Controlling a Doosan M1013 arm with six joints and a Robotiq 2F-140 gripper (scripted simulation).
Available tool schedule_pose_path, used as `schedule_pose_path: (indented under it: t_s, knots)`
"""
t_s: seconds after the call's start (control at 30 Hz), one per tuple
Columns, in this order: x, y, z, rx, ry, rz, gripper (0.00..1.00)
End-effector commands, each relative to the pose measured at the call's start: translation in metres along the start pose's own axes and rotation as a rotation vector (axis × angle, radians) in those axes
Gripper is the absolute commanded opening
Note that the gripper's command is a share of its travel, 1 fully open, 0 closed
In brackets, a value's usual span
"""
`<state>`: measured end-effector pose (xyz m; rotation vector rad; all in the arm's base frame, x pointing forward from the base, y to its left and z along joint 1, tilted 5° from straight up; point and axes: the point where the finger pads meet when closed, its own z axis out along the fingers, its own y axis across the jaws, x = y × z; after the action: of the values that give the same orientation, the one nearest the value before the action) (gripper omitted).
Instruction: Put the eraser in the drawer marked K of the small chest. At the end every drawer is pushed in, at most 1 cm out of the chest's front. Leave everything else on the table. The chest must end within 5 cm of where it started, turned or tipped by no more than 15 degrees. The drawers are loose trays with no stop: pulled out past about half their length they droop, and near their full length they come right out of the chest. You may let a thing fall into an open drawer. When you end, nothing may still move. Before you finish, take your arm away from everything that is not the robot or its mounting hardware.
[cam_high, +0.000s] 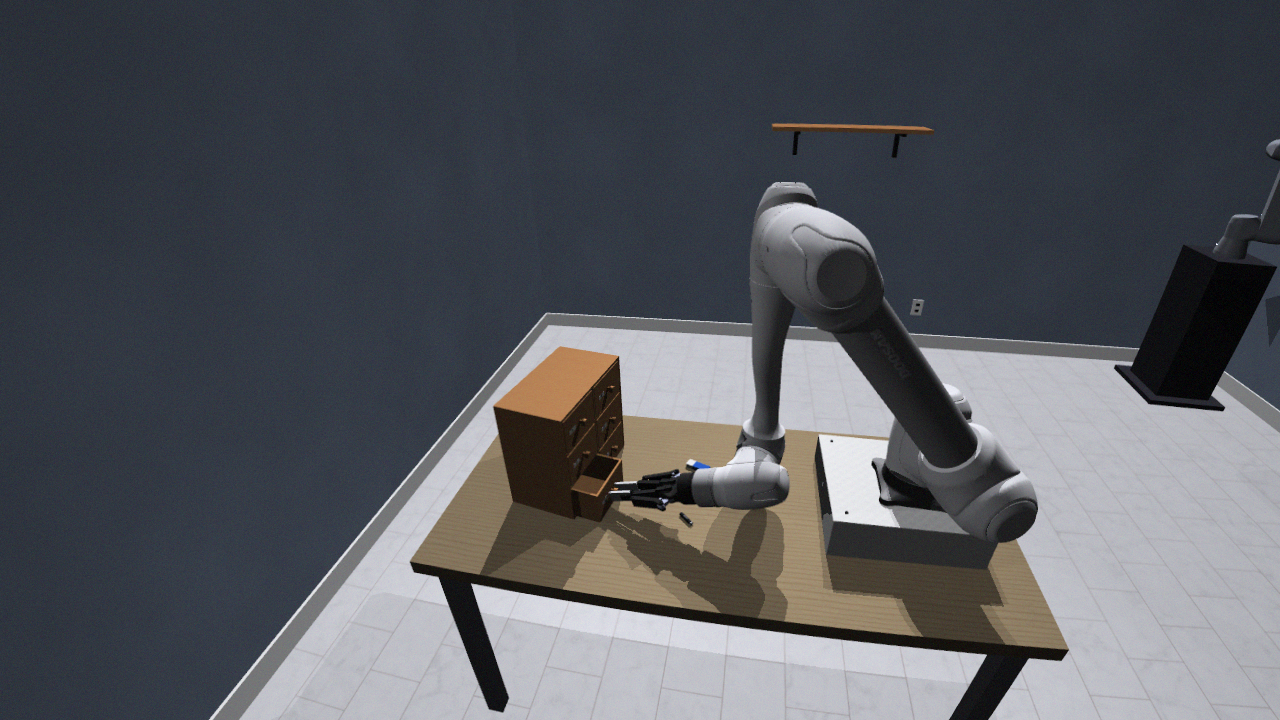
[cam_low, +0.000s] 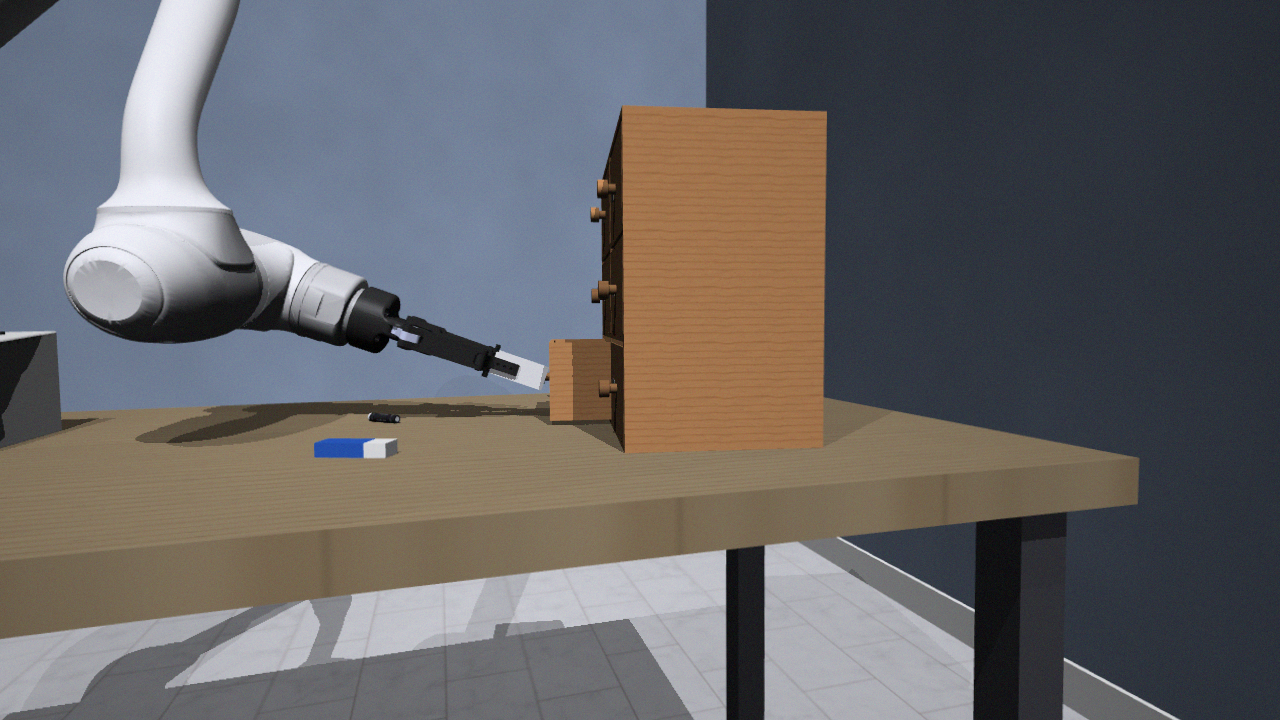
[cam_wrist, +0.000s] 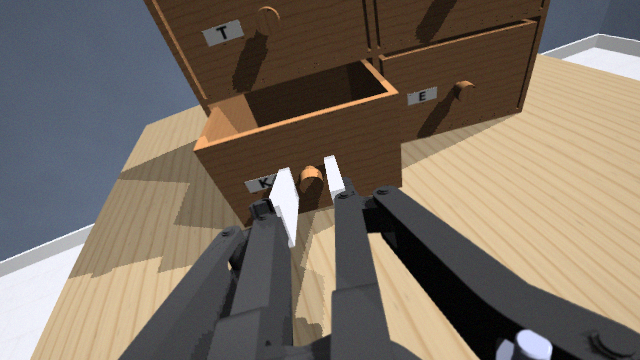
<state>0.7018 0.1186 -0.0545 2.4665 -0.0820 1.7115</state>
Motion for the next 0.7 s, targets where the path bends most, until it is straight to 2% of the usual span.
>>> schedule_pose_path:
  t_s: [0.0, 0.33, 0.67]
  knots:
    - [0.000, 0.000, 0.000, 0.000, 0.000, 0.000, 0.20]
    - [-0.001, 0.000, -0.004, 0.000, 0.000, 0.000, 0.20]
    - [-0.016, 0.000, -0.044, 0.000, 0.000, 0.000, 0.20]
